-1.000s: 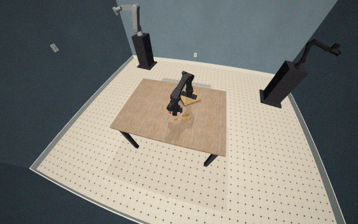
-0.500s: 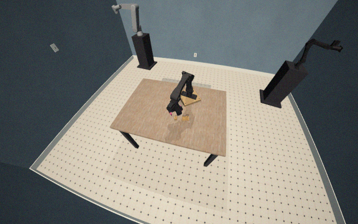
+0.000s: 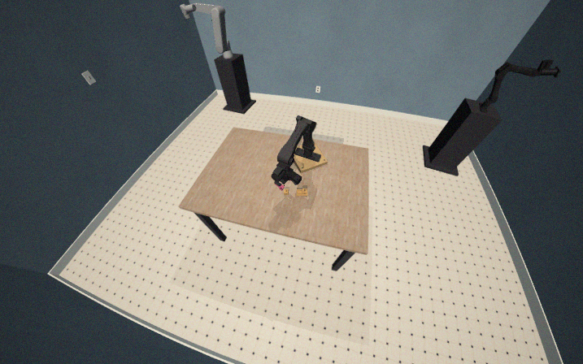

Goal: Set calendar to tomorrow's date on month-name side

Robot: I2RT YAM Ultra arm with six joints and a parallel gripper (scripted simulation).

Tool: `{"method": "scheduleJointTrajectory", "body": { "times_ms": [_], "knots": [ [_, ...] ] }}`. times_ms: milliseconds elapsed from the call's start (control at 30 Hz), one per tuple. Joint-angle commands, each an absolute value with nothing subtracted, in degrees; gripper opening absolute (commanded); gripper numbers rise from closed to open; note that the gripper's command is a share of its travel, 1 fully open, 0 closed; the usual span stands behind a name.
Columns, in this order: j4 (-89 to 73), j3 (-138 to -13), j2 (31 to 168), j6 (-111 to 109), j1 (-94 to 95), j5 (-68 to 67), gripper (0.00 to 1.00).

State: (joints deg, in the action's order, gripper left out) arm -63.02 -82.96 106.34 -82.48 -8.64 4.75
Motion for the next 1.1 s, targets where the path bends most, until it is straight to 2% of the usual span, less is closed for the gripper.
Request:
{"method": "scheduleJointTrajectory", "body": {
  "times_ms": [0,433,667,700,1067],
  "knots": [
    [-62.8,-84.0,107.2,-93.0,-8.2,5.0,1.00],
    [-62.2,-83.0,107.4,-114.7,-8.2,5.0,1.00],
    [-62.6,-82.7,106.3,-117.1,-8.2,5.0,1.00],
    [-62.6,-82.7,106.3,-117.1,-8.2,5.0,0.45],
    [-62.6,-82.7,106.3,-117.0,-8.2,5.0,0.45]
  ]
}}
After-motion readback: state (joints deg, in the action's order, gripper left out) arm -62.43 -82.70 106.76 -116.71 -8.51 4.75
